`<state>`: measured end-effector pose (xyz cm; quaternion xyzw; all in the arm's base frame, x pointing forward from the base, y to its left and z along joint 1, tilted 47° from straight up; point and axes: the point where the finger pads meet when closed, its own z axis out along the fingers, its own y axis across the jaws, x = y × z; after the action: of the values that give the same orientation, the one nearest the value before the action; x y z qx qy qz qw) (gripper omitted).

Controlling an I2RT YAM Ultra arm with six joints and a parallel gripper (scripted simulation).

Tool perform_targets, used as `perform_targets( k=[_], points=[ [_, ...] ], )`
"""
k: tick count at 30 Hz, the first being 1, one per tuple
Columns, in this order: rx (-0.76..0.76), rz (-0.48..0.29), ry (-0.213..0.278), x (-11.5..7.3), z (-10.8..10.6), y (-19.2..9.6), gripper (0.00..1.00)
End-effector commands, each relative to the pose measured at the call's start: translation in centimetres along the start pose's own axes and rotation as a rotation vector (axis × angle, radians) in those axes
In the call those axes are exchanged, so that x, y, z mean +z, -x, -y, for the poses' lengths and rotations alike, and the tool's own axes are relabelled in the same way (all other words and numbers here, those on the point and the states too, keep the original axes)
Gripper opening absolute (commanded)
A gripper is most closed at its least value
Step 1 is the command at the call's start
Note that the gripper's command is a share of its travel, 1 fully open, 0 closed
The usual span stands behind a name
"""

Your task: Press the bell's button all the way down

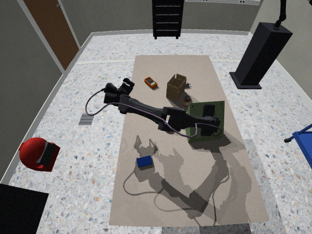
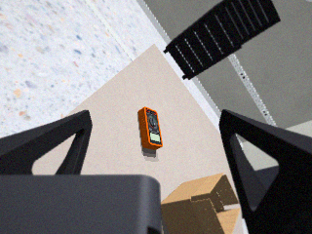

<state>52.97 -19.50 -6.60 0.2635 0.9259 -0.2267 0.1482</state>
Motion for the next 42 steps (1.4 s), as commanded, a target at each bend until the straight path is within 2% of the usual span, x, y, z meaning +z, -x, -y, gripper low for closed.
perform_targets(
  k=[1, 2, 4, 6, 7, 8, 9, 10, 11, 12, 13, 14, 15, 16, 17, 19, 21, 23, 24, 26, 27, 29, 31, 33, 35, 38, 39, 42],
  points=[
    [-0.137, -0.179, 0.124, 0.4, 3.4, -4.6, 1.00],
    [-0.181, -0.227, 0.171, 0.2, 3.6, -6.3, 1.00],
    [-0.181, -0.227, 0.171, 0.2, 3.6, -6.3, 1.00],
    [-0.265, -0.322, 0.281, -0.4, 3.8, -10.1, 1.00],
    [-0.265, -0.322, 0.281, -0.4, 3.8, -10.1, 1.00],
    [-0.304, -0.368, 0.343, -1.0, 3.9, -12.0, 1.00],
    [-0.304, -0.368, 0.343, -1.0, 3.9, -12.0, 1.00],
    [-0.339, -0.411, 0.410, -1.6, 4.0, -14.0, 1.00],
    [-0.339, -0.411, 0.410, -1.6, 4.0, -14.0, 1.00],
    [-0.370, -0.451, 0.479, -2.5, 4.1, -16.0, 1.00],
    [-0.370, -0.451, 0.479, -2.5, 4.1, -16.0, 1.00],
    [-0.396, -0.487, 0.551, -3.4, 4.2, -17.9, 1.00],
    [-0.396, -0.487, 0.551, -3.4, 4.2, -17.9, 1.00],
    [-0.418, -0.519, 0.623, -4.5, 4.2, -19.7, 1.00],
    [-0.418, -0.519, 0.623, -4.5, 4.2, -19.7, 1.00],
    [-0.446, -0.568, 0.767, -6.7, 4.2, -22.9, 1.00],
    [-0.446, -0.568, 0.767, -6.7, 4.2, -22.9, 1.00],
    [-0.456, -0.597, 0.901, -9.1, 4.2, -25.6, 1.00],
    [-0.456, -0.597, 0.901, -9.1, 4.2, -25.6, 1.00],
    [-0.453, -0.611, 1.016, -11.2, 4.2, -27.7, 1.00],
    [-0.453, -0.611, 1.016, -11.2, 4.2, -27.7, 1.00],
    [-0.443, -0.615, 1.108, -13.0, 4.2, -29.1, 1.00],
    [-0.431, -0.612, 1.175, -14.4, 4.1, -30.1, 1.00],
    [-0.421, -0.609, 1.217, -15.3, 4.1, -30.7, 1.00],
    [-0.416, -0.607, 1.238, -15.7, 4.1, -31.0, 1.00],
    [-0.415, -0.606, 1.243, -15.8, 4.1, -31.1, 1.00],
    [-0.425, -0.563, 1.234, -15.4, 4.0, -29.6, 1.00],
    [-0.425, -0.563, 1.235, -15.4, 4.0, -29.6, 1.00]
  ],
)
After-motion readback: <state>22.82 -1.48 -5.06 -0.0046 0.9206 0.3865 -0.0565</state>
